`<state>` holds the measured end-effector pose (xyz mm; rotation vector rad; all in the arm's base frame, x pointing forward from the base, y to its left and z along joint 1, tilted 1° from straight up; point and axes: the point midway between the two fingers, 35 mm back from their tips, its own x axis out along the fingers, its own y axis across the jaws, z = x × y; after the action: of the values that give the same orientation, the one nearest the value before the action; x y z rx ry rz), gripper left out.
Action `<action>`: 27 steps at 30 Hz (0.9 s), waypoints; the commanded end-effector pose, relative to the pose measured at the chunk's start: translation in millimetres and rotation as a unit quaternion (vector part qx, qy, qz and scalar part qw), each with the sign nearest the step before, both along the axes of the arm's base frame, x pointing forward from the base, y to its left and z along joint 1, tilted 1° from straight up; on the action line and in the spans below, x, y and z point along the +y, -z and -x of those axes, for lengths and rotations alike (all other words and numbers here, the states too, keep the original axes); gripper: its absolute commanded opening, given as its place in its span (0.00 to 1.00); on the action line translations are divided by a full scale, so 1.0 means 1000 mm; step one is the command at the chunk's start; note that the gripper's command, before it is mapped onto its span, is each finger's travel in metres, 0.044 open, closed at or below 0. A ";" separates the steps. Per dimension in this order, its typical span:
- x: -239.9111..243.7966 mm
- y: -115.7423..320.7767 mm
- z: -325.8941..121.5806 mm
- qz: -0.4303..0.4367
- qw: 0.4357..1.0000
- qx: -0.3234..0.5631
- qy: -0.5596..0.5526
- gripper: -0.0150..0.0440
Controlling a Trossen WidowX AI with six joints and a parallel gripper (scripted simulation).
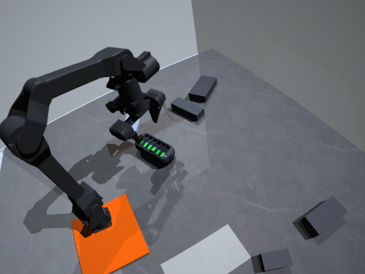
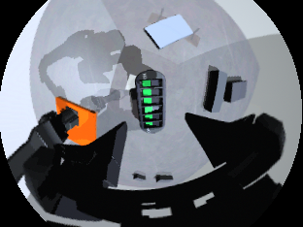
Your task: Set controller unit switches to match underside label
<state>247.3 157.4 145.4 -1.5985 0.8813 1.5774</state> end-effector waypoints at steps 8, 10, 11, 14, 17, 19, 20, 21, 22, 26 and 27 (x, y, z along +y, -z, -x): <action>-0.011 0.031 0.019 0.002 1.000 -0.001 0.015 0.60; -0.015 0.040 0.025 0.003 1.000 -0.001 0.020 0.51; -0.016 0.044 0.028 0.003 1.000 -0.002 0.022 0.47; -0.021 0.056 0.037 0.004 1.000 -0.002 0.027 0.33; -0.023 0.059 0.039 0.004 1.000 -0.002 0.029 0.25; -0.023 0.059 0.039 0.004 1.000 -0.002 0.029 0.25; -0.023 0.059 0.039 0.004 1.000 -0.002 0.029 0.25; -0.023 0.059 0.039 0.004 1.000 -0.002 0.029 0.25; -0.023 0.059 0.039 0.004 1.000 -0.002 0.029 0.25; -0.023 0.059 0.038 0.004 1.000 -0.002 0.029 0.25; -0.022 0.059 0.038 0.004 1.000 -0.002 0.029 0.25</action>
<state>209.5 135.8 87.6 -1.5687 0.9187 1.5369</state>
